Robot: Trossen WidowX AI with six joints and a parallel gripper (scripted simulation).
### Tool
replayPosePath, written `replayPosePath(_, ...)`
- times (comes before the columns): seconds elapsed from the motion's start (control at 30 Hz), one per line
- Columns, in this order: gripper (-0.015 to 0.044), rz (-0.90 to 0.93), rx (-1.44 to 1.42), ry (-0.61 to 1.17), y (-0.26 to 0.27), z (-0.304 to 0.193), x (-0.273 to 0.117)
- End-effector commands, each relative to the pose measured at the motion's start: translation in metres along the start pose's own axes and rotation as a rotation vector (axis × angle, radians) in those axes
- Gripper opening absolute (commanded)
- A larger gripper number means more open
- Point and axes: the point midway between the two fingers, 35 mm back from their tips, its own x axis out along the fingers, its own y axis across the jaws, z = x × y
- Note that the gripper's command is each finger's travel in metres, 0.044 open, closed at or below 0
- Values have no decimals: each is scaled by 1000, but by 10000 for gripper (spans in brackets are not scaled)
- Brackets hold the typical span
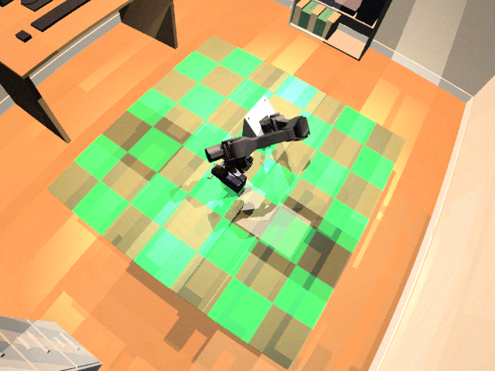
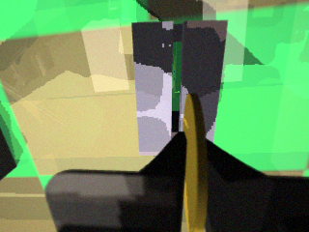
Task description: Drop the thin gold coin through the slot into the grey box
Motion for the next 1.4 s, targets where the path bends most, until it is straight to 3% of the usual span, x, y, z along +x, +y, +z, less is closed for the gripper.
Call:
replayPosePath(0.0,0,-1,5,-5,3,9,0)
replayPosePath(1.37,0,1,4,-2,5,15,3)
